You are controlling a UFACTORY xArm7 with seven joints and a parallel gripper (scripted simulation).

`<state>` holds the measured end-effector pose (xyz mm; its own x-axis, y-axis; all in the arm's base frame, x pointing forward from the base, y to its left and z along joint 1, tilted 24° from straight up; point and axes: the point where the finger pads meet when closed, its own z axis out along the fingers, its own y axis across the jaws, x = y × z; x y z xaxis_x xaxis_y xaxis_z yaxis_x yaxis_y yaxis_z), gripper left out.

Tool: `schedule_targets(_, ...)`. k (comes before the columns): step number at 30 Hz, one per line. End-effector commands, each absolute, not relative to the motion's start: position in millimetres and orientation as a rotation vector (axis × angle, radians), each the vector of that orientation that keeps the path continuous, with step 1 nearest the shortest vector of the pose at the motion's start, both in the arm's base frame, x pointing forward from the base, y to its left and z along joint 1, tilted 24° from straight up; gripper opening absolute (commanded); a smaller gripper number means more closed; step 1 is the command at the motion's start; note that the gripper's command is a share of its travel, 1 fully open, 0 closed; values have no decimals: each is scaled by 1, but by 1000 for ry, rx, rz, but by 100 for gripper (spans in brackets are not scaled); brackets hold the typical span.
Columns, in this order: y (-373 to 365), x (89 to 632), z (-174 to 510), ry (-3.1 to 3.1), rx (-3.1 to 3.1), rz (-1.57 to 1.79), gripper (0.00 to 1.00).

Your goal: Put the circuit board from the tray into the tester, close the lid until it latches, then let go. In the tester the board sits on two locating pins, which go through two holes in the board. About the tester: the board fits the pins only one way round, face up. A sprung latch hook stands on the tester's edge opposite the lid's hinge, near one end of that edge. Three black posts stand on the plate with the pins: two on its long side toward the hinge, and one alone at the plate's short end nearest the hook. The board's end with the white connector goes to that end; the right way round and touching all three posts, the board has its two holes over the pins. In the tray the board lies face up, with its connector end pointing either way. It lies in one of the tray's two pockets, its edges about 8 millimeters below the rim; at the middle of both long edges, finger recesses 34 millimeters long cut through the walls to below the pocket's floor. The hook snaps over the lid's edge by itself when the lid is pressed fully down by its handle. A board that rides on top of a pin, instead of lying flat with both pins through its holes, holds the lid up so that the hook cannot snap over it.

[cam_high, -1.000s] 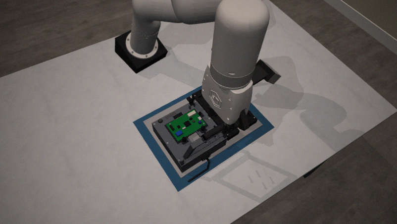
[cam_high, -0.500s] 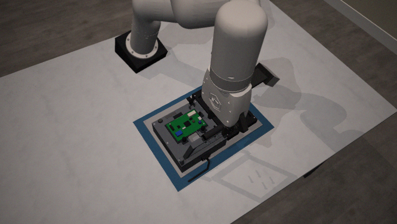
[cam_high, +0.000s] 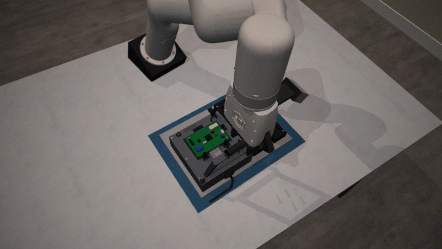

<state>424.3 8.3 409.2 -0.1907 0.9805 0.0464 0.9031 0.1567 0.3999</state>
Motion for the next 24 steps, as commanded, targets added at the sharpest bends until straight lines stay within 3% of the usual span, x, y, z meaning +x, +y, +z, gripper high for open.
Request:
schedule_targets(1, 9, 427, 407, 2203, 1835, 509, 51)
schedule_targets(24, 9, 429, 402, 2203, 1835, 509, 51)
